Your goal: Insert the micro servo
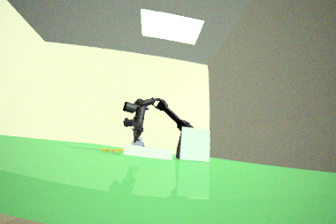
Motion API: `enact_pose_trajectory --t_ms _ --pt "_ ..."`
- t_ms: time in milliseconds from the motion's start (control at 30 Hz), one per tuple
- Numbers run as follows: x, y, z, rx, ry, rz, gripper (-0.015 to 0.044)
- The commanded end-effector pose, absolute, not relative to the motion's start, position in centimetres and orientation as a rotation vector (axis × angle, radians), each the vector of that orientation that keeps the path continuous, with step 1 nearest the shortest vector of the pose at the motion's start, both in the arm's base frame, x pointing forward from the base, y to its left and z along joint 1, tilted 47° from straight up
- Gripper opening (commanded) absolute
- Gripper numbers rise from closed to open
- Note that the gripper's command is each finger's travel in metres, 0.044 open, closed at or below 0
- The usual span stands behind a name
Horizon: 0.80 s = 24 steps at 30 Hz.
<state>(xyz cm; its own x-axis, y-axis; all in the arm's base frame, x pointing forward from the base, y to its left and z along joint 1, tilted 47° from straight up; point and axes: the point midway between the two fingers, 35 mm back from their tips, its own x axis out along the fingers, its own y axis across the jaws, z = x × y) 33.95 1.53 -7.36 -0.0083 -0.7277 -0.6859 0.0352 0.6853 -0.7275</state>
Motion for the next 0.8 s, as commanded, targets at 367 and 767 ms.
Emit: enact_pose_trajectory --t_ms 367,767 --pt "33.9 0.9 -8.0 -0.618 1.466 -0.661 0.0131" --pt "33.2 3.6 -5.7 -0.616 1.467 -0.659 0.0187"
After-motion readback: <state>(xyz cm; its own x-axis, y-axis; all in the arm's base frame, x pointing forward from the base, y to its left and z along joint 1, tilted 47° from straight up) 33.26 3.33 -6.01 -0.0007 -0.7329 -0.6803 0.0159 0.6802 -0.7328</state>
